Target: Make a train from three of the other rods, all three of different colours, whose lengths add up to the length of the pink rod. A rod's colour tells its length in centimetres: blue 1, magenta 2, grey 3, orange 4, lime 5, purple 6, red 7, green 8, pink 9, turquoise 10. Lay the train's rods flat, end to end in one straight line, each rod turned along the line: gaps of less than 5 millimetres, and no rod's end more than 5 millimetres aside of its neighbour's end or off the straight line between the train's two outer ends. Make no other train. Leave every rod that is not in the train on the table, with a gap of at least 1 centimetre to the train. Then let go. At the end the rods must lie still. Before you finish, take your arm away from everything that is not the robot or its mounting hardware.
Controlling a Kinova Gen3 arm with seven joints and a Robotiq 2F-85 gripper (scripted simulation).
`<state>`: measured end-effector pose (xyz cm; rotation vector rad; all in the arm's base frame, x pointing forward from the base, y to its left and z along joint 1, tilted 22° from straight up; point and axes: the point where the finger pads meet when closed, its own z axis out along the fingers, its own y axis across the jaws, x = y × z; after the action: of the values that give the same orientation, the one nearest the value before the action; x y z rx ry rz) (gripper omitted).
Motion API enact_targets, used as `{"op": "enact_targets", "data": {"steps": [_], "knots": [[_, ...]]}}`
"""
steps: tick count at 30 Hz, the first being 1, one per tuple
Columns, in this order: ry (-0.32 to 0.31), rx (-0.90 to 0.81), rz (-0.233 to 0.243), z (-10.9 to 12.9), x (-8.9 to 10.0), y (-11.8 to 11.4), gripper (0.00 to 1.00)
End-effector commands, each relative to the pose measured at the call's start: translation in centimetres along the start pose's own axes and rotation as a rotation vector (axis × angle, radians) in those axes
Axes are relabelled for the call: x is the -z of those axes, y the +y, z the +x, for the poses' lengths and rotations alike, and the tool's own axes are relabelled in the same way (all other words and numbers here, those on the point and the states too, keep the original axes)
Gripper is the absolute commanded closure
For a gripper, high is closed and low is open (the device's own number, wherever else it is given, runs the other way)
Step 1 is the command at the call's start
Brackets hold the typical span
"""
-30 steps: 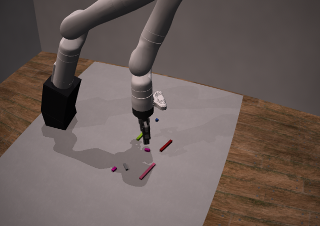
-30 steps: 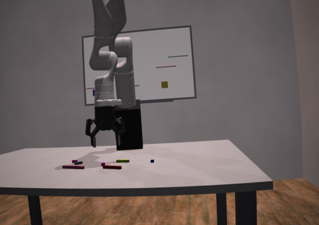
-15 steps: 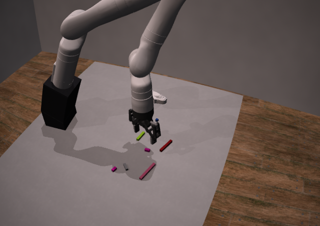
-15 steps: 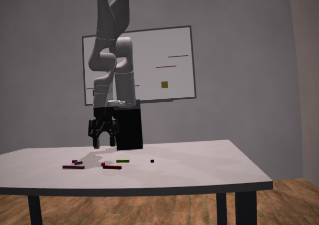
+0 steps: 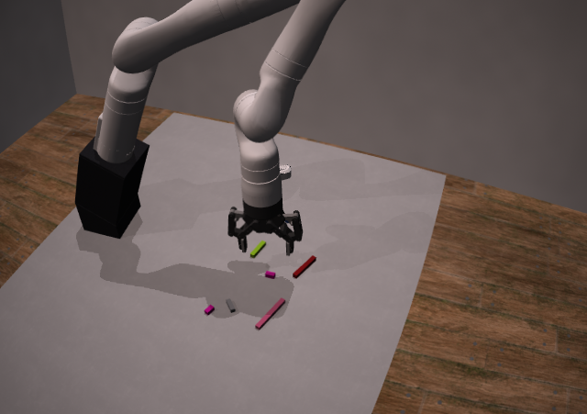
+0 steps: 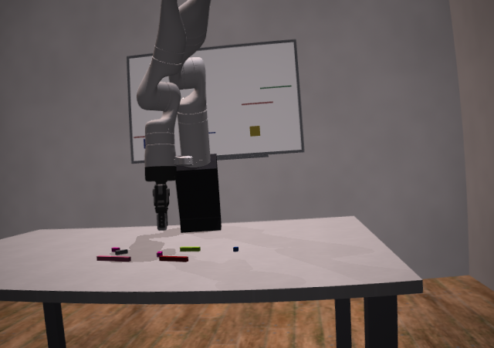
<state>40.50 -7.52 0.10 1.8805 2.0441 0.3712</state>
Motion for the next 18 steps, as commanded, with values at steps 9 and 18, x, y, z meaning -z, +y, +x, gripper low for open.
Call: {"op": "enact_targets", "data": {"steps": [9,18], "knots": [[0.008,0.411,0.001,0.79,0.07,-0.05,0.00],[0.021,0.788,0.005,1.18,0.40,-0.18,0.00]]}}
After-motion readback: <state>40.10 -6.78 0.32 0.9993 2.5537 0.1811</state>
